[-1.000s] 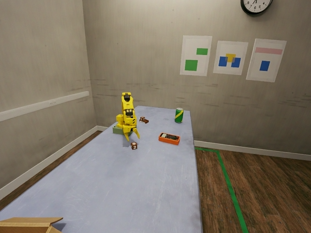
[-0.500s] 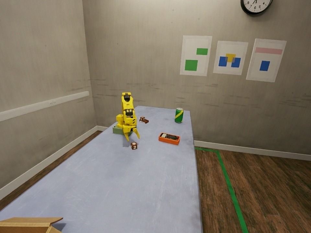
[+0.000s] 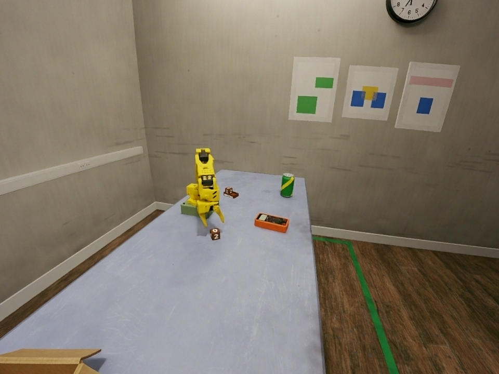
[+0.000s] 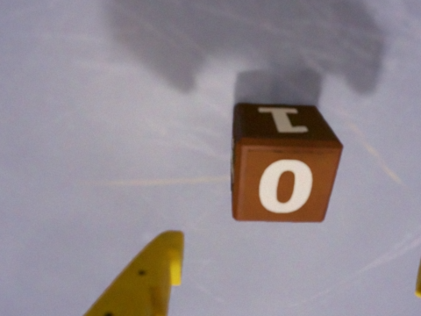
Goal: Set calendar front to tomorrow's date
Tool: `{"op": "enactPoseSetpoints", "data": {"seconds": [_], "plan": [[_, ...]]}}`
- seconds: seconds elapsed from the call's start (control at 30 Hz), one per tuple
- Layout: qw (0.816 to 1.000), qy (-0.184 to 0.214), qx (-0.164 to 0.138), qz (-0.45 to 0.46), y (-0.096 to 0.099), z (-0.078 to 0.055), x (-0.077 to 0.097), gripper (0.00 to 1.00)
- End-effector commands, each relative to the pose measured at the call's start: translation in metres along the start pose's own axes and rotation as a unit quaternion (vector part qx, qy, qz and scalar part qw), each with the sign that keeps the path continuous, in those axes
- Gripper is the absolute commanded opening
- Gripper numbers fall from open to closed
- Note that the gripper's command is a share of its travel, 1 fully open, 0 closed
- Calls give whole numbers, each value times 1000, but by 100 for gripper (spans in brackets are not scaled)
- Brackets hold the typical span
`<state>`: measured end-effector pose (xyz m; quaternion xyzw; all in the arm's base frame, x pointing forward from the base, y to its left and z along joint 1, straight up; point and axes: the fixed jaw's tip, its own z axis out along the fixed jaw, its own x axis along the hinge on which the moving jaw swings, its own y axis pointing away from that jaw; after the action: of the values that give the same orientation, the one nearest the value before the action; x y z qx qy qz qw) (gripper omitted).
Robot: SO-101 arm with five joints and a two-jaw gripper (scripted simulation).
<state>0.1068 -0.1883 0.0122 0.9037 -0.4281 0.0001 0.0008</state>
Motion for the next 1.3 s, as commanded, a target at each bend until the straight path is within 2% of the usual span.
{"op": "enactPoseSetpoints", "data": {"seconds": [0.0,0.53,1.03,1.27], "plan": [[1000,2,0,0,2,1,1,35],[1000,2,0,0,2,10,2,35],[1000,2,0,0,2,33,2,35],[1000,2,0,0,2,38,1,35]]}}
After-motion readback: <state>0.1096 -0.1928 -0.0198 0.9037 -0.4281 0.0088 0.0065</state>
